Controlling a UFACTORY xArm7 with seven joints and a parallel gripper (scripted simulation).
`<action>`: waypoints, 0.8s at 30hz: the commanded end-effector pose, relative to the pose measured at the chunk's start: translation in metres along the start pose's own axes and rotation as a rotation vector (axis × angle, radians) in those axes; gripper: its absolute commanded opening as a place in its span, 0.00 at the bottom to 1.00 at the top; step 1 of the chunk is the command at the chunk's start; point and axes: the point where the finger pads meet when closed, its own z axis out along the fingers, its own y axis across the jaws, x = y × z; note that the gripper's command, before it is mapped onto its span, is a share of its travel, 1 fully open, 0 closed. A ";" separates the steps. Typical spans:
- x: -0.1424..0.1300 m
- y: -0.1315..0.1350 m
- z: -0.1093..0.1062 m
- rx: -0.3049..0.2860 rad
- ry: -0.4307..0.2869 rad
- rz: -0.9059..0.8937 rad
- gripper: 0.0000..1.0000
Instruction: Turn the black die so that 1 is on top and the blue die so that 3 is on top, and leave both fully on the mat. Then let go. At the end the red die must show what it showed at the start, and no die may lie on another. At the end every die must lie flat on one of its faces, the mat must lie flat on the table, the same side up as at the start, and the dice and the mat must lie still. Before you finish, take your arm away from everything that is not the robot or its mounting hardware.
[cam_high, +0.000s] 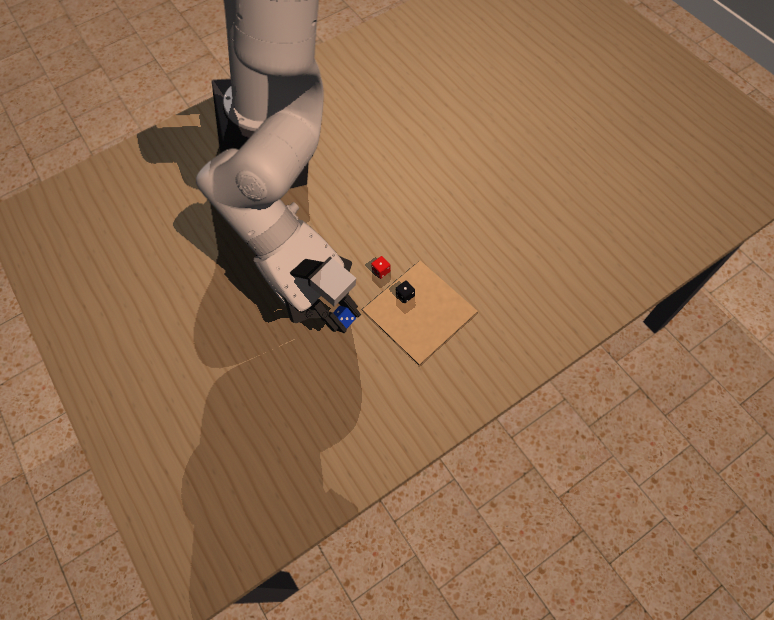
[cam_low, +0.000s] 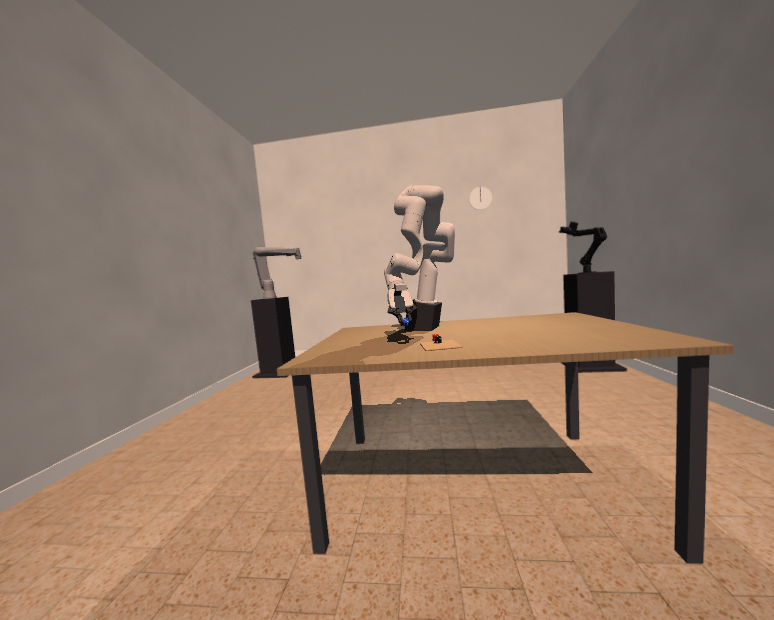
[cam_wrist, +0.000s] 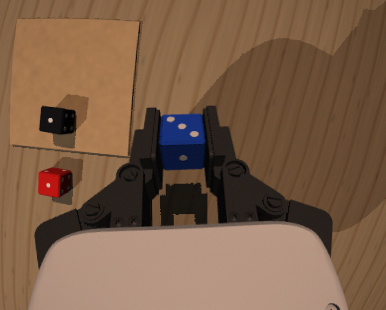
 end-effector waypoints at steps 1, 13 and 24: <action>-0.002 -0.003 0.001 0.000 0.120 -0.010 0.21; -0.004 -0.002 -0.001 -0.001 0.369 -0.011 0.21; -0.006 -0.002 0.002 -0.001 0.370 -0.011 0.21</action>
